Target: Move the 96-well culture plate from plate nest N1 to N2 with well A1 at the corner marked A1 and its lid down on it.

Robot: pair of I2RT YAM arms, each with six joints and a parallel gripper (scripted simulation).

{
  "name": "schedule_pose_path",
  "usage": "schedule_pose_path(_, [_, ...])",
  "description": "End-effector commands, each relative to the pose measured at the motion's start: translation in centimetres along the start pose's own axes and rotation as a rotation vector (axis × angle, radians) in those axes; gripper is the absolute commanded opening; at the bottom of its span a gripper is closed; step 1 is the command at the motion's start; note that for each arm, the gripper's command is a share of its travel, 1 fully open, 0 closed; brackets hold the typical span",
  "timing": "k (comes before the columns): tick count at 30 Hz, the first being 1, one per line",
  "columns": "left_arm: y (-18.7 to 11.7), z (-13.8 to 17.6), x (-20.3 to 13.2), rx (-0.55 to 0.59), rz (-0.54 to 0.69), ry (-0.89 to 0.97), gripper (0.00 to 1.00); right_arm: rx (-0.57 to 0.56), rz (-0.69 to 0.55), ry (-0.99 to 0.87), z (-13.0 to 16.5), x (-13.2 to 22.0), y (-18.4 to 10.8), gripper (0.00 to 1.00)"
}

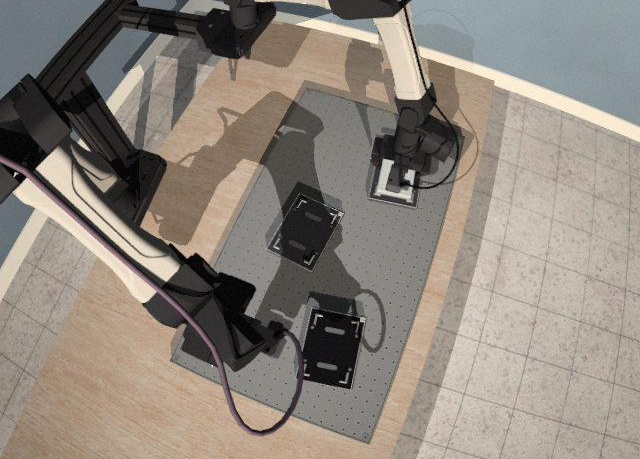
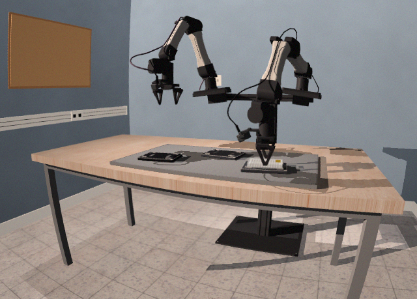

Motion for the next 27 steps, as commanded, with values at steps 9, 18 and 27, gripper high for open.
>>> schedule_pose_path(9, [-3.1,-1.5,2.1,-0.039,-0.066,0.0,1.0,-0.01,0.003,-0.01,-0.2,0.0,-0.3,1.0])
schedule_pose_path(18, [-3.1,-1.5,2.1,-0.039,-0.067,0.0,1.0,-0.01,0.003,-0.01,-0.2,0.0,-0.3,1.0])
schedule_pose_path(27, [-4.6,-1.0,0.8,-0.024,-0.036,0.003,1.0,-0.01,0.003,-0.01,-0.2,0.0,-0.3,1.0])
Point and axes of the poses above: on each arm, the point where the finger pads meet when closed, its own y axis out along the fingers, its own x axis across the jaws, z = x × y, the point moved 6 cm from there along -y, back along the fingers, and after that the axes turned 7 degrees about -y, right-handed, at the moved point
